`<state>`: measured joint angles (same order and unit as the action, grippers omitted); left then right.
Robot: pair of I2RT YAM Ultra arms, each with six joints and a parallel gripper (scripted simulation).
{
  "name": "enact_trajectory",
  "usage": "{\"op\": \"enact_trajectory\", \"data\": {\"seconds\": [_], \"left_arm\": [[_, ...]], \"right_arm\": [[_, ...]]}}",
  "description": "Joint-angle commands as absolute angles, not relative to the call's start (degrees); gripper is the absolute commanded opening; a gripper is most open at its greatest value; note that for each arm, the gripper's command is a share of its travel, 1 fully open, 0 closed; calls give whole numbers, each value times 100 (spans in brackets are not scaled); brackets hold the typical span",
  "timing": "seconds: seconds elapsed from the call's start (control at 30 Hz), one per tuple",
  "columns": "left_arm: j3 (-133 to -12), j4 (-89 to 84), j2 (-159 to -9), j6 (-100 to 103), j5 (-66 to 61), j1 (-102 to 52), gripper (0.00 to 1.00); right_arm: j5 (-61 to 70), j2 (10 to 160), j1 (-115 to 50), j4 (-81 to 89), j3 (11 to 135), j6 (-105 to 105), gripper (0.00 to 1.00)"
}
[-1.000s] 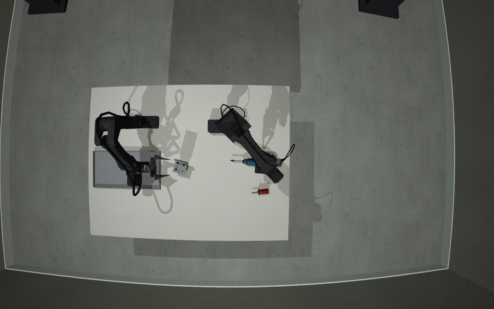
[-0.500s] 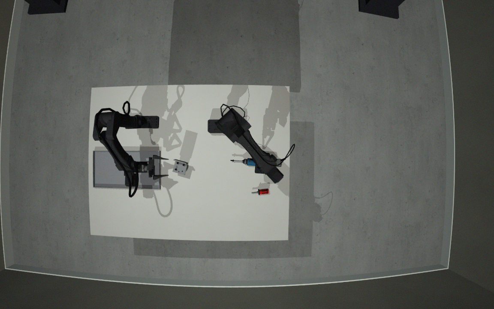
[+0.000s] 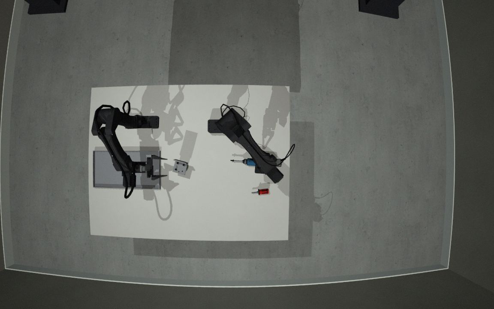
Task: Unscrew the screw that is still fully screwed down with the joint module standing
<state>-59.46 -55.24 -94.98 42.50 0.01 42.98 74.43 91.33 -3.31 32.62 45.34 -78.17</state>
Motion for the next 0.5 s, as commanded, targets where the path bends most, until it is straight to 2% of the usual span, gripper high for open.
{"op": "enact_trajectory", "data": {"seconds": [0.0, 0.47], "left_arm": [[-6148, -5583, -9343, 4236, 2, 4376, 65], [-6148, -5583, -9343, 4236, 2, 4376, 65]], "right_arm": [[7581, 8863, -336, 3588, 4808, -7855, 86], [7581, 8624, -335, 4190, 5150, -7875, 86]]}}
